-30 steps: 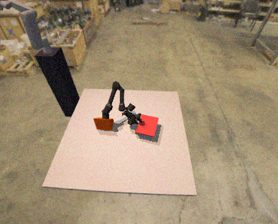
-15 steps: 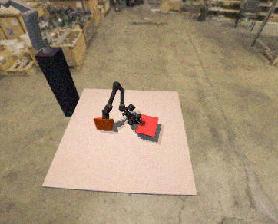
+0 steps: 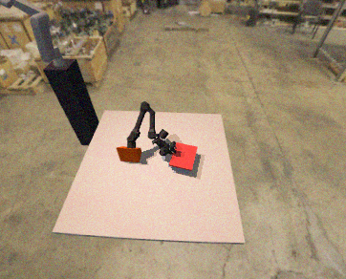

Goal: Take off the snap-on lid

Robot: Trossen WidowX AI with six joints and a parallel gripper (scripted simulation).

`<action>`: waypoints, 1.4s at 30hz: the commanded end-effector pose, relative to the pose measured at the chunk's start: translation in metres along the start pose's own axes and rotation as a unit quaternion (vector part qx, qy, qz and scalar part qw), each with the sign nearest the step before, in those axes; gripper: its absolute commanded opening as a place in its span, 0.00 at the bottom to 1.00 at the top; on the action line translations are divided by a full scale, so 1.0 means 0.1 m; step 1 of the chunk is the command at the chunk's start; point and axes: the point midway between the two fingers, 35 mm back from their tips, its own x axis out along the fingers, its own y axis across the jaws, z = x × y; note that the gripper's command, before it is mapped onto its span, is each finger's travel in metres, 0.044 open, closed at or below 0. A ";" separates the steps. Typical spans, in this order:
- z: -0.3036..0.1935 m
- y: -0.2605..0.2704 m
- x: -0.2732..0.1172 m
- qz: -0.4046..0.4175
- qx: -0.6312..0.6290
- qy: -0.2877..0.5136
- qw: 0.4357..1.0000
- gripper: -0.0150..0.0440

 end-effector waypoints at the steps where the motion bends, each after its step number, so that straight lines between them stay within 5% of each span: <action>1: 0.00 0.02 -0.01 0.001 0.000 0.000 1.000 0.25; 42: 0.00 0.07 -0.08 0.001 0.000 0.000 1.000 0.25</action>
